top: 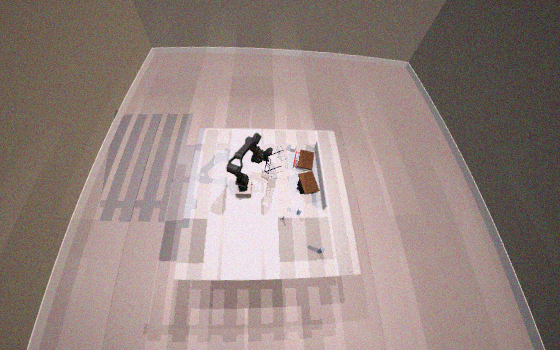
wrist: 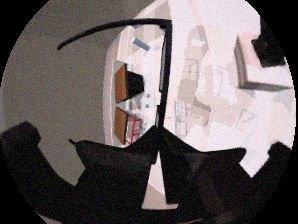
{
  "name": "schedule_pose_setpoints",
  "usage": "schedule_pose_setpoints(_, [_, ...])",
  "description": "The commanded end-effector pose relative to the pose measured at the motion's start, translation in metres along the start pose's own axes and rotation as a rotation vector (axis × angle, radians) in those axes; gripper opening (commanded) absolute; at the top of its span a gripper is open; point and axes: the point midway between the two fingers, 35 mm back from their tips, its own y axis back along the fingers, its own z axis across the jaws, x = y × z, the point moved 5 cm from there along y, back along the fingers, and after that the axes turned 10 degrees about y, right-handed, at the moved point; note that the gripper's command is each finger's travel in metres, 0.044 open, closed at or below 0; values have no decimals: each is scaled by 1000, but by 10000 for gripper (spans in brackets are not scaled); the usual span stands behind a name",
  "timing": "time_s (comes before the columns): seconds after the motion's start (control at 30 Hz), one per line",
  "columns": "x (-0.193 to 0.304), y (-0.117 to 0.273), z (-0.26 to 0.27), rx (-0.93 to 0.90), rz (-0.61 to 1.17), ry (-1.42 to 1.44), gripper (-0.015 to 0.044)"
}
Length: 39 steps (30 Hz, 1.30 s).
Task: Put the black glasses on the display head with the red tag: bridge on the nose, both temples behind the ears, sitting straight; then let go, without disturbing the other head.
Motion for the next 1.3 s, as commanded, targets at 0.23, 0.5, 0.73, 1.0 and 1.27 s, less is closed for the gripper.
schedule_pose_setpoints(0.23, [4, 9, -4, -36, 28, -78, 0])
schedule_pose_setpoints(0.5, [4, 9, -4, -36, 28, -78, 0])
schedule_pose_setpoints(0.73, [4, 9, -4, -36, 28, -78, 0])
schedule_pose_setpoints(1.0, [4, 9, -4, -36, 28, -78, 0])
schedule_pose_setpoints(1.27, [4, 7, -4, -29, 24, -72, 0])
